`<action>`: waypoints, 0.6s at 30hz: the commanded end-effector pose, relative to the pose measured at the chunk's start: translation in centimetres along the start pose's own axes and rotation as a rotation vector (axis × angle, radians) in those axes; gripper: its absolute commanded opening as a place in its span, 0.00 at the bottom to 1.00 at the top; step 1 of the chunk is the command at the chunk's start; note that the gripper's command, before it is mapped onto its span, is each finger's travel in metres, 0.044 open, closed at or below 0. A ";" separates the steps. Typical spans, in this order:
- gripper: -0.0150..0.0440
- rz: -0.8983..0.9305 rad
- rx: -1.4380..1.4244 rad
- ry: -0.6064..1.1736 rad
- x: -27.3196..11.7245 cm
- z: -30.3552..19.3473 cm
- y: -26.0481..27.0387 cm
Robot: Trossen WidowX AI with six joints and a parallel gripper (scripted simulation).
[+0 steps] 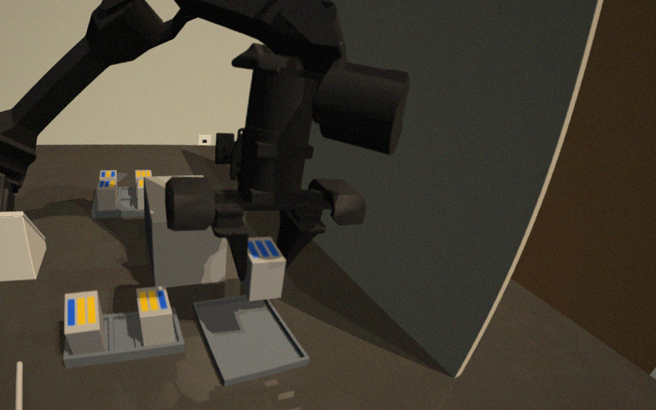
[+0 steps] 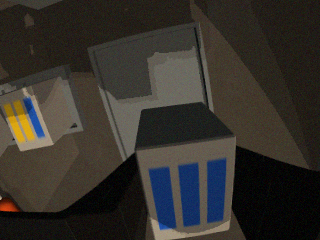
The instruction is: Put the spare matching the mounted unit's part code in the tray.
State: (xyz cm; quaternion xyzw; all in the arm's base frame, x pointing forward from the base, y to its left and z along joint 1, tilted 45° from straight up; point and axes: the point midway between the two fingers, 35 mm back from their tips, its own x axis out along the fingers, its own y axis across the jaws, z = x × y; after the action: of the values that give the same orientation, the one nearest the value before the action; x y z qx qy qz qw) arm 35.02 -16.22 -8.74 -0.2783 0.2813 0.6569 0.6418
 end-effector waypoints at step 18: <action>0.25 0.000 0.004 -0.005 1.6 0.1 0.0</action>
State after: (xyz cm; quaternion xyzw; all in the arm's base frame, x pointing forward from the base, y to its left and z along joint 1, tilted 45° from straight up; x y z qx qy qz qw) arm 34.98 -15.32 -9.65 -0.2787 0.2807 0.6572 0.6416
